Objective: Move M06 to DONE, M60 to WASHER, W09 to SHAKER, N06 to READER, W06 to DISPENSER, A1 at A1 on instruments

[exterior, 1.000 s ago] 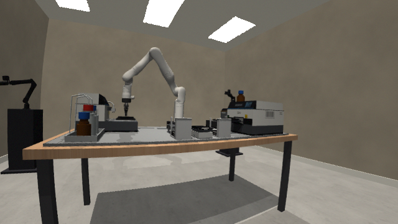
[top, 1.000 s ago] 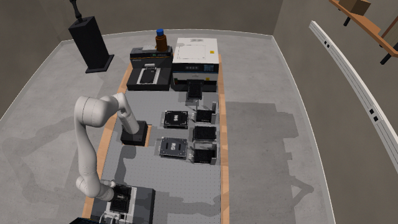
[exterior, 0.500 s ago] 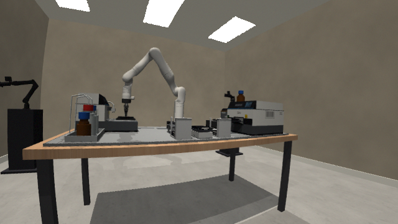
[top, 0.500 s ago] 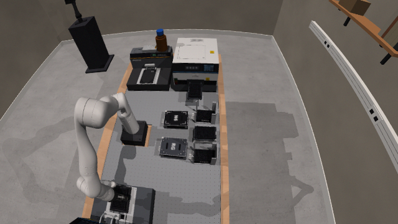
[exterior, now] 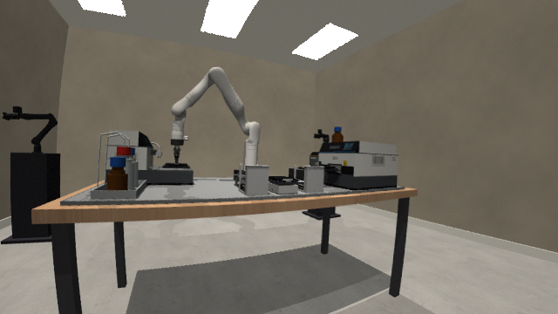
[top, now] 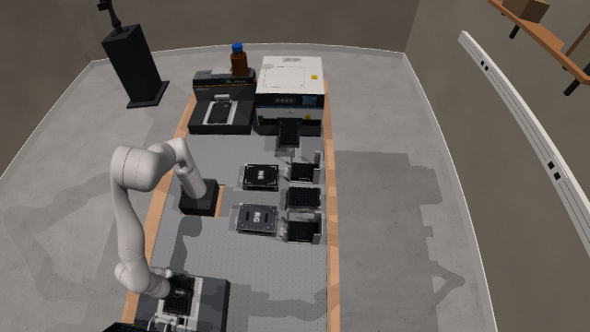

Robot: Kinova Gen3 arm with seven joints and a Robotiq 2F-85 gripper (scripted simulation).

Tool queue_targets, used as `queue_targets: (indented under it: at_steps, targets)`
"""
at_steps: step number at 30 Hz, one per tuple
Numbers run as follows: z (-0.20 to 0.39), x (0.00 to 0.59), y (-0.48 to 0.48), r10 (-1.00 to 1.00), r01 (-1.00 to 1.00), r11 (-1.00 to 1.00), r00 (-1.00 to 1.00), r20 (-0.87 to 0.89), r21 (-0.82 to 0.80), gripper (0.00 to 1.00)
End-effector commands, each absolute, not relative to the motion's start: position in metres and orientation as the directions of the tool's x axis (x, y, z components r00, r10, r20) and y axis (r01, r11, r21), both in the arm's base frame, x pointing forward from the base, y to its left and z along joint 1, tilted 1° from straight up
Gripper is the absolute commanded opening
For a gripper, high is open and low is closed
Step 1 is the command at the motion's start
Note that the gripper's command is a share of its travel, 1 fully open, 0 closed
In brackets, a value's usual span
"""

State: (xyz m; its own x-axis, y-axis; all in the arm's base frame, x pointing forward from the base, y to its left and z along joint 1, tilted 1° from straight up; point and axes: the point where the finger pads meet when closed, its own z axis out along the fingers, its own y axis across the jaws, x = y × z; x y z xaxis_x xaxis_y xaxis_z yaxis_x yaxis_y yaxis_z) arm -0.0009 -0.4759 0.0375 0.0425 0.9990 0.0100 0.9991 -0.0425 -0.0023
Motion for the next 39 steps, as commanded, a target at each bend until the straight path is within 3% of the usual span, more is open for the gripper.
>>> queue_targets:
  at_steps: [1, 39]
  targets:
    - [0.0369, -0.0009, -0.4764, 0.999, 0.999, -0.042, 0.043, 0.008, -0.002, 1.0]
    - [0.036, -0.0009, -0.4764, 0.999, 0.999, -0.042, 0.043, 0.008, -0.002, 0.94]
